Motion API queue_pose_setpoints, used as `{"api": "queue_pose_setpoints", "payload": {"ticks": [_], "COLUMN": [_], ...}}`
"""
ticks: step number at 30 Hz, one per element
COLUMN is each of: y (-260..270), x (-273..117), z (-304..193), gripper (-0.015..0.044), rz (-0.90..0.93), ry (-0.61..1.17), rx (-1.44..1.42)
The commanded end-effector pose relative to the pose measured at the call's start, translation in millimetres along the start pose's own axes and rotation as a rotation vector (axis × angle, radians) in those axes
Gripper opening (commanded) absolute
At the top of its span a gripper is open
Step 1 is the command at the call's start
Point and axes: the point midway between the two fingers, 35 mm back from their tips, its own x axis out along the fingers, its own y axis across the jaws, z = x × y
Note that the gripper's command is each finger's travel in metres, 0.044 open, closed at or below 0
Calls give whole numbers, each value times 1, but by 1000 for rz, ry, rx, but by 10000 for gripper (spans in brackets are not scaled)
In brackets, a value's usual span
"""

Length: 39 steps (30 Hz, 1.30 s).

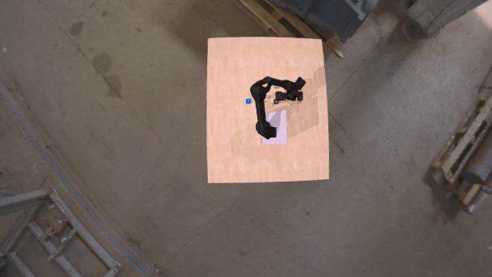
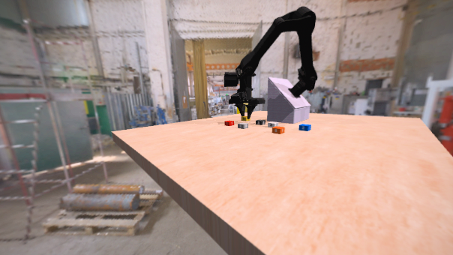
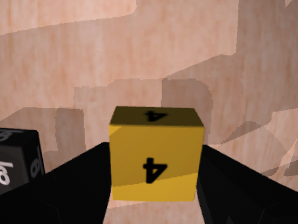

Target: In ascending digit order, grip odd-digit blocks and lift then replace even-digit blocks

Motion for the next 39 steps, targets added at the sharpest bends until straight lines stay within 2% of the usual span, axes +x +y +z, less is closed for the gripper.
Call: {"api": "queue_pose_setpoints", "payload": {"ticks": [1,18,29,32,35,39], "y": [-1,0,0,0,-1,-1], "x": [4,15,15,12,-19,-22], "z": [0,0,0,0,0,0], "gripper": [120,120,400,400,400,400], "rz": [-3,-3,-3,-3,-5,-5], "ry": [3,3,3,3,3,3], "rx": [-4,-4,-4,-3,-3,-4]}}
